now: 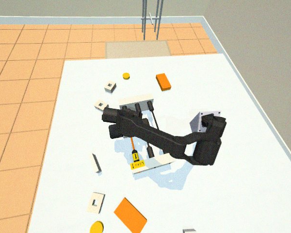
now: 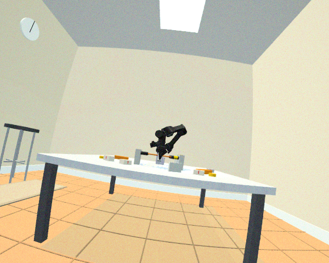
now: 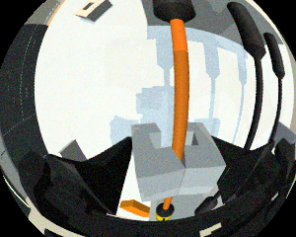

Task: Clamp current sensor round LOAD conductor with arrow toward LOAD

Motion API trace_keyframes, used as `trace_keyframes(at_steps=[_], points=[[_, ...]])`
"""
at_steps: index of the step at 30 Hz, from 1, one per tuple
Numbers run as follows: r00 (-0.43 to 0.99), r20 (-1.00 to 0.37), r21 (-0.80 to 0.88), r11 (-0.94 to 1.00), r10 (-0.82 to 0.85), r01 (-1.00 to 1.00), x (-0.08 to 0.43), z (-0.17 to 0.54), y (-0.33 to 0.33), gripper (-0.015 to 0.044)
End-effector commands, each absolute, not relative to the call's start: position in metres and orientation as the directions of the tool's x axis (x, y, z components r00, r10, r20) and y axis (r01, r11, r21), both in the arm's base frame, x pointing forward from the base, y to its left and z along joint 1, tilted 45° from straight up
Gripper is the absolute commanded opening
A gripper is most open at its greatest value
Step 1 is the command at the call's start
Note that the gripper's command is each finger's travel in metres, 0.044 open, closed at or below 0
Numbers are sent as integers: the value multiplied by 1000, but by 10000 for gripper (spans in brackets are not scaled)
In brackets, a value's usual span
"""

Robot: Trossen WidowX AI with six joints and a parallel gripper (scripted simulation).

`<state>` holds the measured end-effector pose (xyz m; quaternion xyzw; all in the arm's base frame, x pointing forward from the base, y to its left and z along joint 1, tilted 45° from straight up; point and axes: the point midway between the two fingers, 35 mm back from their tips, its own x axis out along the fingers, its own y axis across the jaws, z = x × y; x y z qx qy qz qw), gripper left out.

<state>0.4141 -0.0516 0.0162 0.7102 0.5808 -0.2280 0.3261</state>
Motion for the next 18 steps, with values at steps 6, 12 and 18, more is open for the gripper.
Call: trace_keyframes(at_steps=[6,12,18], points=[[223,-703,200,-113,675,973,414,17,-52,0],[223,-703,200,-113,675,973,414,17,-52,0],[238,-700,210,-125,674,970,414,17,-53,0]])
